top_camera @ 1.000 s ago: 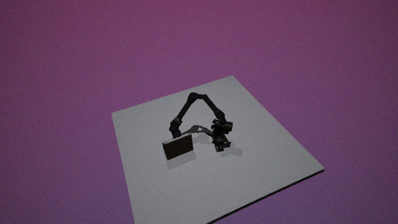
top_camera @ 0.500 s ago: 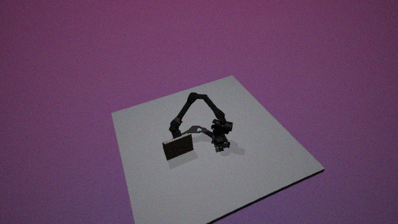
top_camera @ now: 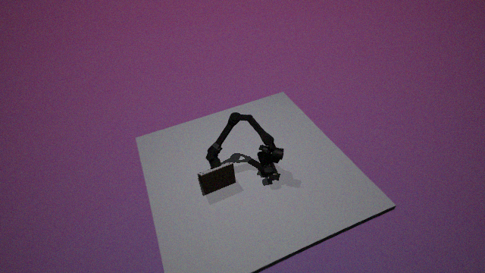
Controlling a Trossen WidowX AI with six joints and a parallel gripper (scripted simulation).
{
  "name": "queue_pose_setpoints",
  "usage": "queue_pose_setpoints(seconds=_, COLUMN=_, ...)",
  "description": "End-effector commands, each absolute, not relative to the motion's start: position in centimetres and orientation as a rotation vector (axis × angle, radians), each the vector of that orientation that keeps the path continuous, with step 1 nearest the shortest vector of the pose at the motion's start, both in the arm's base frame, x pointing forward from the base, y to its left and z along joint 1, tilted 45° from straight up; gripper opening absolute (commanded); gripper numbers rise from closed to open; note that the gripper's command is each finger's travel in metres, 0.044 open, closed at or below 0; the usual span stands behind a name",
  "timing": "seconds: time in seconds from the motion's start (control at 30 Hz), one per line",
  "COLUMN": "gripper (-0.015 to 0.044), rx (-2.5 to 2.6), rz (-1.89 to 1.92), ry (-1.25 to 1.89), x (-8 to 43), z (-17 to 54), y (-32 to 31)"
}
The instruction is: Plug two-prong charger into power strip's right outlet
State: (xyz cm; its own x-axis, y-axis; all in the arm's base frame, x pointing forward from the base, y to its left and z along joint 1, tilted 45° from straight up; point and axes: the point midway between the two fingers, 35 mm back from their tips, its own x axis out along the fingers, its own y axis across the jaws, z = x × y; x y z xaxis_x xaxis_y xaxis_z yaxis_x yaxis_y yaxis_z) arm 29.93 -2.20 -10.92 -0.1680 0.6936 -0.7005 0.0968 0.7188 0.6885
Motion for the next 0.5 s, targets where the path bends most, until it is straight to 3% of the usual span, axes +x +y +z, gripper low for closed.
queue_pose_setpoints(seconds=0.0, gripper=0.0440, rx=0.641, rz=0.598, ry=1.678, x=29.93, z=-10.90, y=-2.18)
queue_pose_setpoints(seconds=0.47, gripper=0.0440, rx=0.638, rz=0.597, ry=1.670, x=29.52, z=-10.86, y=-2.19)
